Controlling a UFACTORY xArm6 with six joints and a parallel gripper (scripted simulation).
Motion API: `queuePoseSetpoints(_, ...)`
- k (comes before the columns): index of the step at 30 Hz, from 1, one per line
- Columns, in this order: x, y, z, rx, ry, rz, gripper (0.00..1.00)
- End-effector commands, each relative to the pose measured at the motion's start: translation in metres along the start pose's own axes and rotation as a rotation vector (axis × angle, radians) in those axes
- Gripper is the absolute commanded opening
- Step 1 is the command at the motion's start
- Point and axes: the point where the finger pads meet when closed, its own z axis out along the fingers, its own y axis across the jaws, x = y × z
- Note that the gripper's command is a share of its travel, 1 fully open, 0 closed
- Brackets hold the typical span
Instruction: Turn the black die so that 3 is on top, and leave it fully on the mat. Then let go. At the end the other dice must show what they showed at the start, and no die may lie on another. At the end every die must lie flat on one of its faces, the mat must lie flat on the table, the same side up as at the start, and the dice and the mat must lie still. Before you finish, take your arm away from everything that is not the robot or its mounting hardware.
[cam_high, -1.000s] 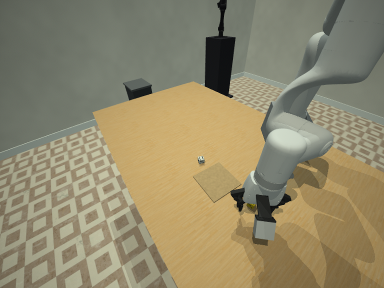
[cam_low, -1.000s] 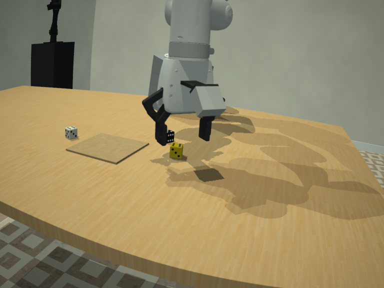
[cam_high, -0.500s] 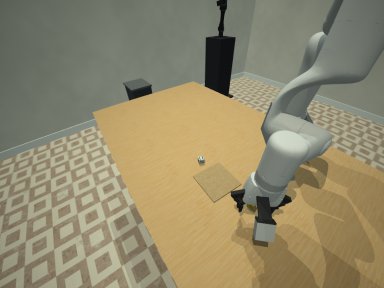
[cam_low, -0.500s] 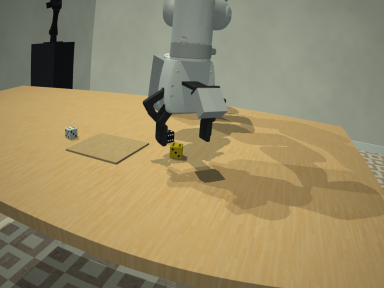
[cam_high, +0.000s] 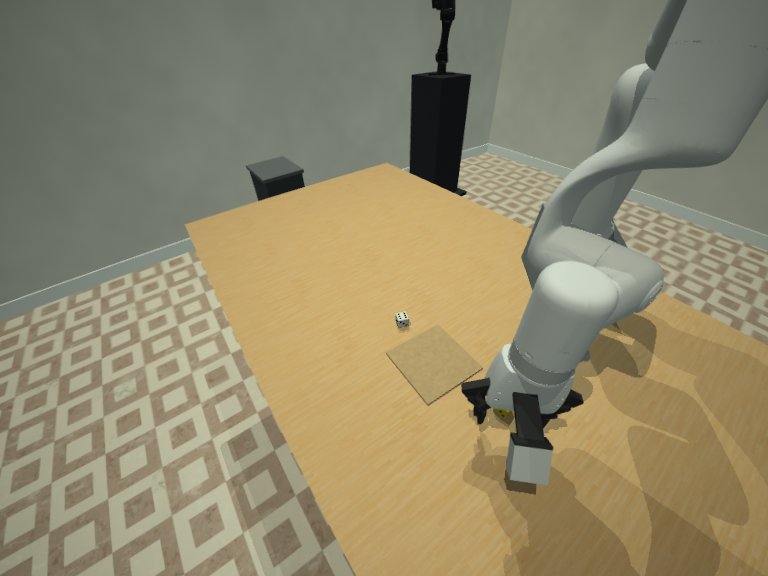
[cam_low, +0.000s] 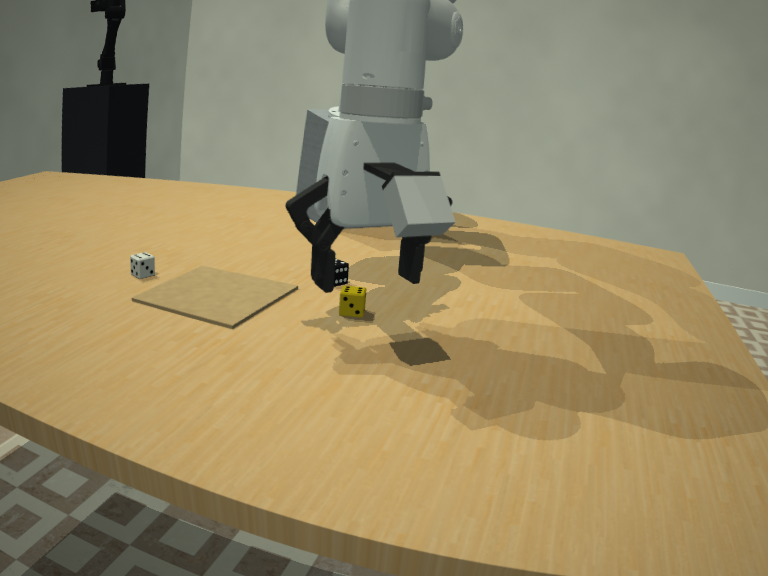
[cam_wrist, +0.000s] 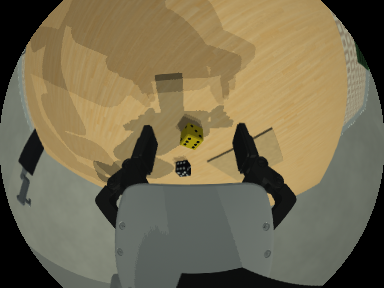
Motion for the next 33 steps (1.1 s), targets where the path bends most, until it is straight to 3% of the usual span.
queuePoseSetpoints(1,0.001,0.001,-0.001,-0.002,0.003,0.000,1.00)
queuePoseSetpoints(10,0.001,0.001,-0.008,-0.002,0.003,0.000,1.00)
queuePoseSetpoints(26,0.001,0.000,-0.099,-0.002,0.003,0.000,1.00)
queuePoseSetpoints(33,0.001,0.000,-0.106,-0.002,0.003,0.000,1.00)
